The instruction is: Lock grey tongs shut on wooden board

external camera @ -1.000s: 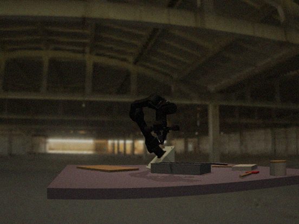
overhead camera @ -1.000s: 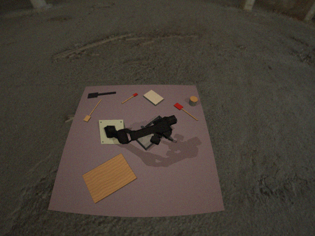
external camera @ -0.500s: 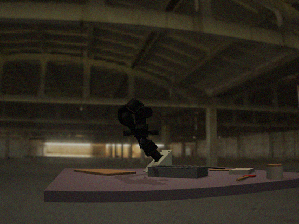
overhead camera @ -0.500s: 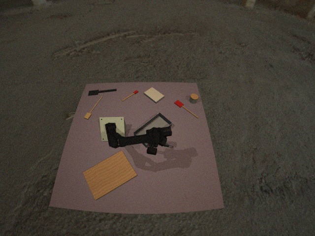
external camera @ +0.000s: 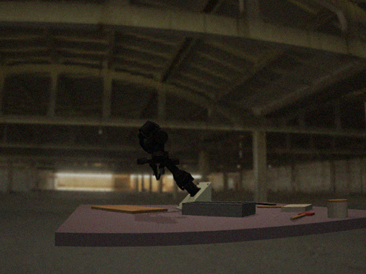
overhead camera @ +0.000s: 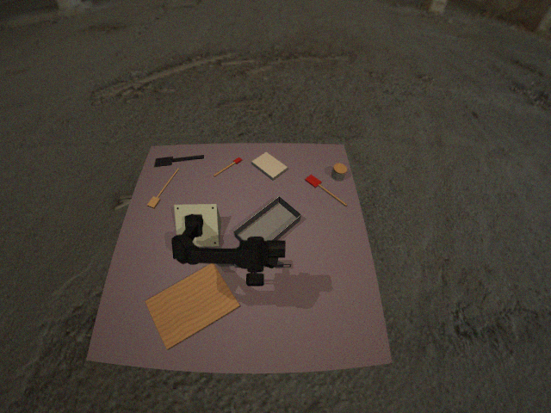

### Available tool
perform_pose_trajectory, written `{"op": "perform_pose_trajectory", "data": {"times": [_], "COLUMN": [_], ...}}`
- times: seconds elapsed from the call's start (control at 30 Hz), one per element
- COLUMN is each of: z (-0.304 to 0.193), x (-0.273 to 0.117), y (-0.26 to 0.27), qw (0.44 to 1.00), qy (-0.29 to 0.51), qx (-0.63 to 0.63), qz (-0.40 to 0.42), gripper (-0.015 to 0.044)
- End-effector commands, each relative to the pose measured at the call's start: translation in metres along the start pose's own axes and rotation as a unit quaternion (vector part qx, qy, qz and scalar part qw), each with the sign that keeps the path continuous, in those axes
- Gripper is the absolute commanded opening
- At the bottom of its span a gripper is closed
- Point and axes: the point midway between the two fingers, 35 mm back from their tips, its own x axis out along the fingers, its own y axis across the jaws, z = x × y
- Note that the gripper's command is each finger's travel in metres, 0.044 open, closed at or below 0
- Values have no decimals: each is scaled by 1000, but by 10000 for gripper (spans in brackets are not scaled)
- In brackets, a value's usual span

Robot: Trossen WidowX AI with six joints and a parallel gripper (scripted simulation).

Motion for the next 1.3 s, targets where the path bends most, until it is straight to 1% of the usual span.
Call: {"op": "perform_pose_trajectory", "data": {"times": [0.0,0.17,0.63,1.27], "z": [-4,-13,-59,-126], "x": [0,6,30,42], "y": [-3,-12,-51,-88], "qw": [1000,1000,995,986], "qy": [1,9,25,6], "qx": [-12,-23,-74,-132], "qz": [-1,11,65,104], "gripper": [-150,-150,-150,-150]}}
